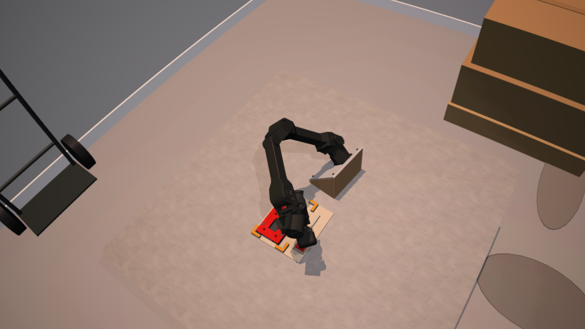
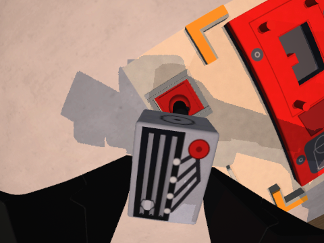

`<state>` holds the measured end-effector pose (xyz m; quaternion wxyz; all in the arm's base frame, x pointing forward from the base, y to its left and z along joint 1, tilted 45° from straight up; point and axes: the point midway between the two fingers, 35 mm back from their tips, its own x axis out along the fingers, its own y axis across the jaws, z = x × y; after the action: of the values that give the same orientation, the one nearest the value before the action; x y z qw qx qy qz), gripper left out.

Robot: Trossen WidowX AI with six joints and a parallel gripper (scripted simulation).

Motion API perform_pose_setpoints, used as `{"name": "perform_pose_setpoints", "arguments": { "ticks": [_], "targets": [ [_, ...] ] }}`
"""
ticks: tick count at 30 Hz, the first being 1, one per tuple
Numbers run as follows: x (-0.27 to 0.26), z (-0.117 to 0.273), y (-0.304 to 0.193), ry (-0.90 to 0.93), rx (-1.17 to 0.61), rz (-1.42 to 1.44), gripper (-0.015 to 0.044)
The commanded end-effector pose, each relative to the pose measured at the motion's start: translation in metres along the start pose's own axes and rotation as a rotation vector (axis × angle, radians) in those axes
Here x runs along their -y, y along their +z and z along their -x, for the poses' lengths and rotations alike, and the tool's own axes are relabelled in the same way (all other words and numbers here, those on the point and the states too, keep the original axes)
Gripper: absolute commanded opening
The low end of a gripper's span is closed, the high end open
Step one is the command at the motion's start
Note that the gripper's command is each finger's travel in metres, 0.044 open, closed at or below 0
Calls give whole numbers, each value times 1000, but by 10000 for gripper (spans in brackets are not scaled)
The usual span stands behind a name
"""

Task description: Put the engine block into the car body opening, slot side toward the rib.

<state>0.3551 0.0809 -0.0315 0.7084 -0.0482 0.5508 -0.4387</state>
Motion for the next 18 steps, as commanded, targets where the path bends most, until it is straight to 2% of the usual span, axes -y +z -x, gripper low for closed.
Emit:
{"name": "perform_pose_setpoints", "arguments": {
  "ticks": [1,18],
  "targets": [
    [10,-2,11,3,5,58,0],
    [47,-19,47,-4,11,314,0]
  ]
}}
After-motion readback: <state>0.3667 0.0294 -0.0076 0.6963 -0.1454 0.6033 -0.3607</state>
